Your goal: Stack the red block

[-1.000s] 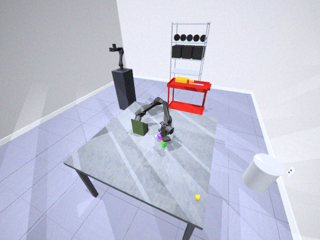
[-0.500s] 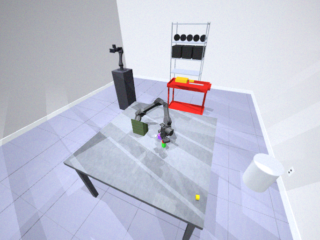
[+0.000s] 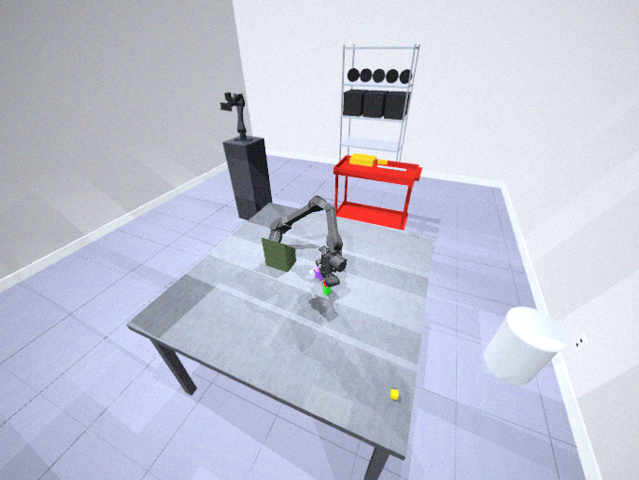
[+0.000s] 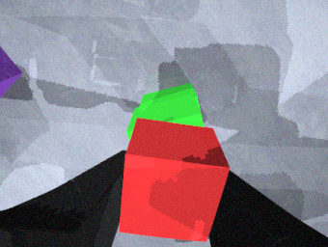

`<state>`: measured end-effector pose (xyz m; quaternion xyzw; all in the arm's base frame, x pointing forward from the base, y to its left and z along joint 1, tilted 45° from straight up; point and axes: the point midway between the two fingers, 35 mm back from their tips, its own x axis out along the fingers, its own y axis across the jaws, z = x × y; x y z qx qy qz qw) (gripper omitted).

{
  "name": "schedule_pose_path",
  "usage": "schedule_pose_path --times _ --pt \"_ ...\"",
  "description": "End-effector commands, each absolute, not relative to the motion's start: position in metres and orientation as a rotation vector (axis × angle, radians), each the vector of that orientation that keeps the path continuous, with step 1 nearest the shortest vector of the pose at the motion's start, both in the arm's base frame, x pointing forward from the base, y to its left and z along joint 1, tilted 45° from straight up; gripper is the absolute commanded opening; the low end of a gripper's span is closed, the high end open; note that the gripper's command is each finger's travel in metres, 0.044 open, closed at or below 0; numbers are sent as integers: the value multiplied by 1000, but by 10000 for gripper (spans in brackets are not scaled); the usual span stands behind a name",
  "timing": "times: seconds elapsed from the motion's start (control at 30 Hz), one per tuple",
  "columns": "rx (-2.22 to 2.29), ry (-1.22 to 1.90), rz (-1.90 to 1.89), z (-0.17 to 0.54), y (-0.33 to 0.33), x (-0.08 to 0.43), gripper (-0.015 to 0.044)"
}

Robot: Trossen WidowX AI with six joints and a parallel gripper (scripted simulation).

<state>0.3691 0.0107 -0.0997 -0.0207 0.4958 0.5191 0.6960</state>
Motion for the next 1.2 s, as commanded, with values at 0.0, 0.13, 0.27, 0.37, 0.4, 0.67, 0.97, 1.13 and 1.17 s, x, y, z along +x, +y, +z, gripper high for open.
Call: schedule_pose_path --times 0.0,0.13,0.27,0.37,0.4,0.67,0.97,1.13,1.17 --pt "-38 1105 1157 -99 11 369 0" --pt "-43 1108 1158 -99 10 369 53" --pt "-43 1108 1158 -99 10 369 157" --pt "-43 1108 1158 -99 10 369 236" --pt "-43 1108 1158 -99 10 369 263" --pt "-43 1108 1158 -99 10 369 440" --pt "-43 1108 1158 -99 10 369 440" --pt "-43 1108 1158 -99 10 369 440" --pt "-43 1108 1158 -99 10 369 440"
